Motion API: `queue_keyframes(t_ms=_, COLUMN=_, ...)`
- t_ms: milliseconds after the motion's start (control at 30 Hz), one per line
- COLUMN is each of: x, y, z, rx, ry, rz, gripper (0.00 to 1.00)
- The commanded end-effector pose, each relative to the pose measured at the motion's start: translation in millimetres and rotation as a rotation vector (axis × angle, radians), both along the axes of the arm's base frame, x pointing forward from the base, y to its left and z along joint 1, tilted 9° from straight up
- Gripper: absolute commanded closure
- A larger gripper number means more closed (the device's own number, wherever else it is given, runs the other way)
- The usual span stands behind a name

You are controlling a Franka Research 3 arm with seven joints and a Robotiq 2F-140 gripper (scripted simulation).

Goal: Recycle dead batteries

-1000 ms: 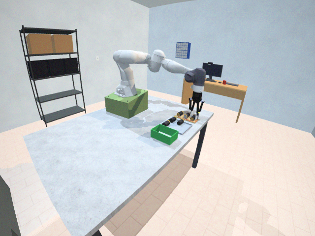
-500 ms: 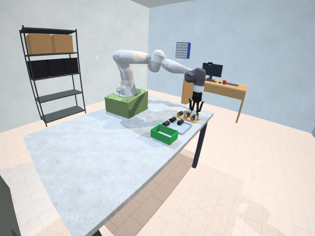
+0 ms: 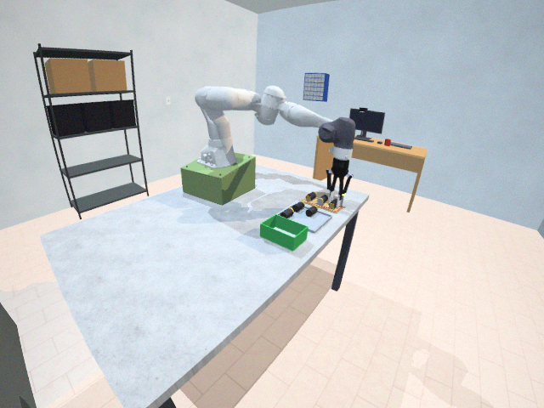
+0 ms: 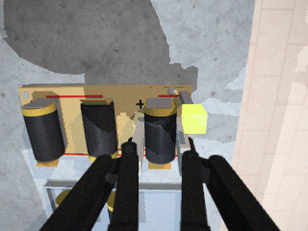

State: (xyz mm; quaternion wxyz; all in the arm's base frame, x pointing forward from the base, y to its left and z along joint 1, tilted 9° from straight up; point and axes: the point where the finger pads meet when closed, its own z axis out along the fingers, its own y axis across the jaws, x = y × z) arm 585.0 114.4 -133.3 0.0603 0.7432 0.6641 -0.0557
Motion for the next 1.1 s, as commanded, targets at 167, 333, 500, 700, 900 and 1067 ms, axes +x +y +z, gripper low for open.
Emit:
queue_keyframes(t_ms=167, x=0.5, y=2, z=9.0, rx=0.0, ry=-0.002, rz=-0.001, gripper=0.84)
queue_keyframes(t_ms=333, x=0.6, y=5, z=32.3, rx=0.0, ry=-0.002, rz=-0.001, gripper=0.84)
queue_keyframes(t_ms=500, x=0.6, y=7, z=41.0, rx=0.0, ry=-0.002, rz=-0.001, gripper=0.84)
queue_keyframes(t_ms=700, x=0.6, y=7, z=42.8, rx=0.0, ry=-0.002, rz=-0.001, gripper=0.84)
queue_keyframes(t_ms=900, x=0.6, y=15, z=91.9, rx=0.0, ry=-0.002, rz=-0.001, gripper=0.84)
queue_keyframes(t_ms=1067, x=0.6, y=17, z=104.6, rx=0.0, ry=-0.002, rz=-0.001, gripper=0.84)
